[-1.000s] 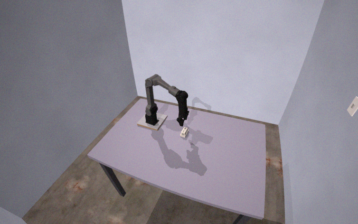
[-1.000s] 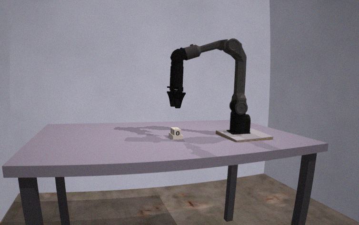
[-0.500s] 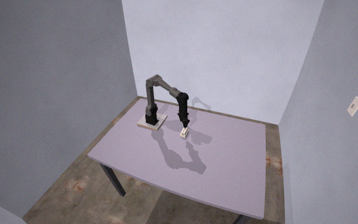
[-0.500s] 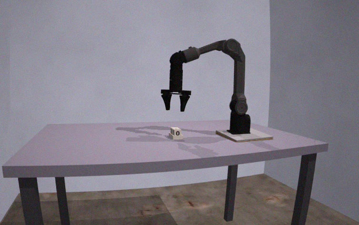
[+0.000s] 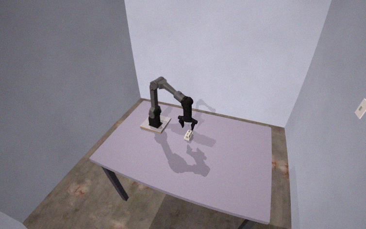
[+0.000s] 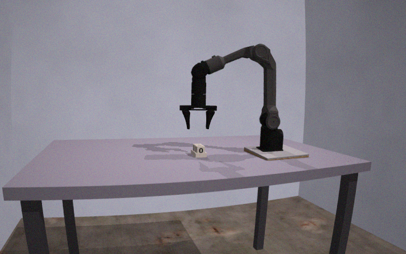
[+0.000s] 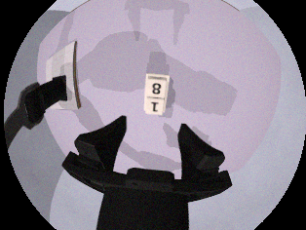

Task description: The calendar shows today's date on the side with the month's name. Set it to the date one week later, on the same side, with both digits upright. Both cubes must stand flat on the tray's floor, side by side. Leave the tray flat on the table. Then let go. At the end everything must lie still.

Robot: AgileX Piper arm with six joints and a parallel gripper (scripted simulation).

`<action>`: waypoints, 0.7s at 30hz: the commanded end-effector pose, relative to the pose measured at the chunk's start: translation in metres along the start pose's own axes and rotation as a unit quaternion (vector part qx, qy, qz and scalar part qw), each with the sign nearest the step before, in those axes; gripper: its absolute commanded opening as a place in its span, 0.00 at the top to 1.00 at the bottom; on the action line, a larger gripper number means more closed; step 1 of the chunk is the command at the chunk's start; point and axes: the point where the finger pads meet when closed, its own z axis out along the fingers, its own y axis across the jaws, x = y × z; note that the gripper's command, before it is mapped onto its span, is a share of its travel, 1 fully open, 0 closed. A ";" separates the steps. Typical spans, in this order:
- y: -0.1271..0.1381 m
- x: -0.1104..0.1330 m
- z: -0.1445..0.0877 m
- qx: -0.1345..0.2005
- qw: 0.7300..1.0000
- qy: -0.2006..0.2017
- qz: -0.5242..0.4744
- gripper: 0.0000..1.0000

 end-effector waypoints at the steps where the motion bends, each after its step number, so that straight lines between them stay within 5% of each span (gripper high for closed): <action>1: 0.001 0.000 0.001 -0.001 1.000 -0.001 -0.013 0.00; 7: 0.001 0.000 0.001 -0.001 1.000 -0.001 -0.020 0.00; 8: 0.001 0.000 0.001 -0.001 1.000 -0.001 -0.020 0.38; 21: 0.001 0.000 0.001 -0.001 1.000 -0.001 -0.020 0.38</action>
